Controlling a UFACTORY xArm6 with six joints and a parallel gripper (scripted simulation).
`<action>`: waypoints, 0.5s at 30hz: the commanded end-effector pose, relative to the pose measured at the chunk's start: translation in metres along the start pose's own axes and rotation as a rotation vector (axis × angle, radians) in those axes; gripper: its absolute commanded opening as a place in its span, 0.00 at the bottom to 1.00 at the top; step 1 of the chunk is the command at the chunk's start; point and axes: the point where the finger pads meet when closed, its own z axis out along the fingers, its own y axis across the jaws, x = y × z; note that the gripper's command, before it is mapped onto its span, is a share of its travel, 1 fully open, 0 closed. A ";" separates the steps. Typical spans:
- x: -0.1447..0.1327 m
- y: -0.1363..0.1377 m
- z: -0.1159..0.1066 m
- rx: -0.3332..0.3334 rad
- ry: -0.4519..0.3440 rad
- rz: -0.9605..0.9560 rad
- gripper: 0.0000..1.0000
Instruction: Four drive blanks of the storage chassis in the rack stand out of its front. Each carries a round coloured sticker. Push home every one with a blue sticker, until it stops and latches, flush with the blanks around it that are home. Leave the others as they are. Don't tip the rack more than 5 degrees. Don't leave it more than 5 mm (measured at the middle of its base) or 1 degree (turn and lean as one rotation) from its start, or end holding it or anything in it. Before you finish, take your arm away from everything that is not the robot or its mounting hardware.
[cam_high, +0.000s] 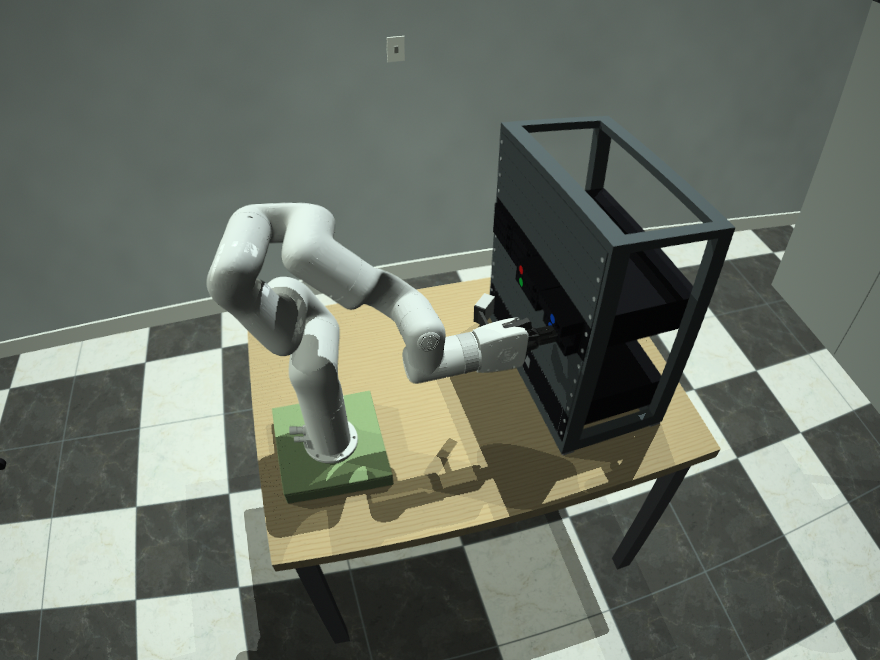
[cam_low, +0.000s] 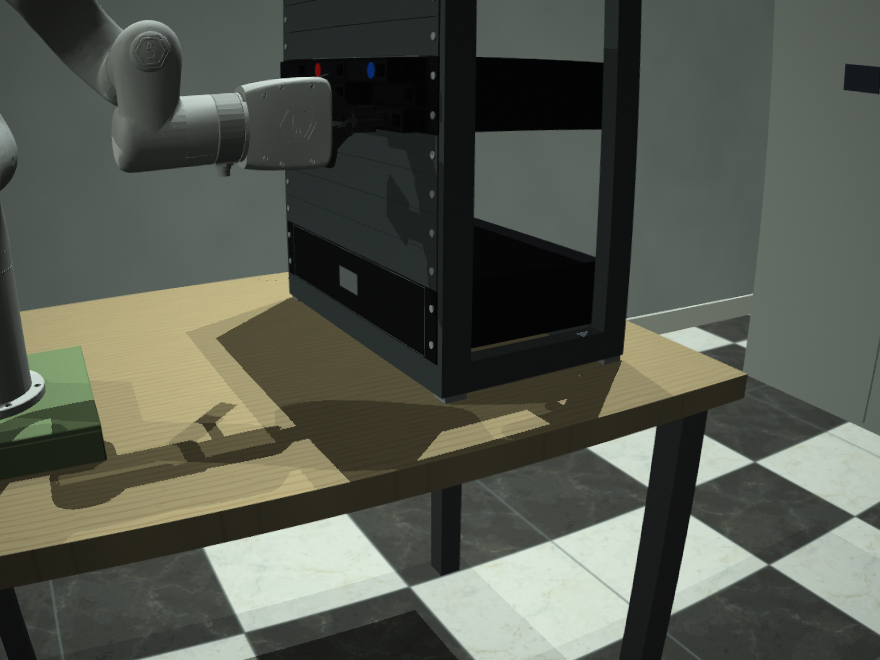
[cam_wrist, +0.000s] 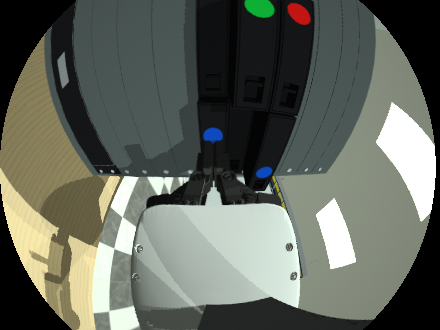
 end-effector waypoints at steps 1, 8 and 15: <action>0.000 0.002 0.004 -0.003 0.000 -0.001 0.00; 0.000 0.002 0.004 -0.003 0.000 -0.001 0.00; 0.000 0.002 0.006 -0.003 0.000 -0.001 0.00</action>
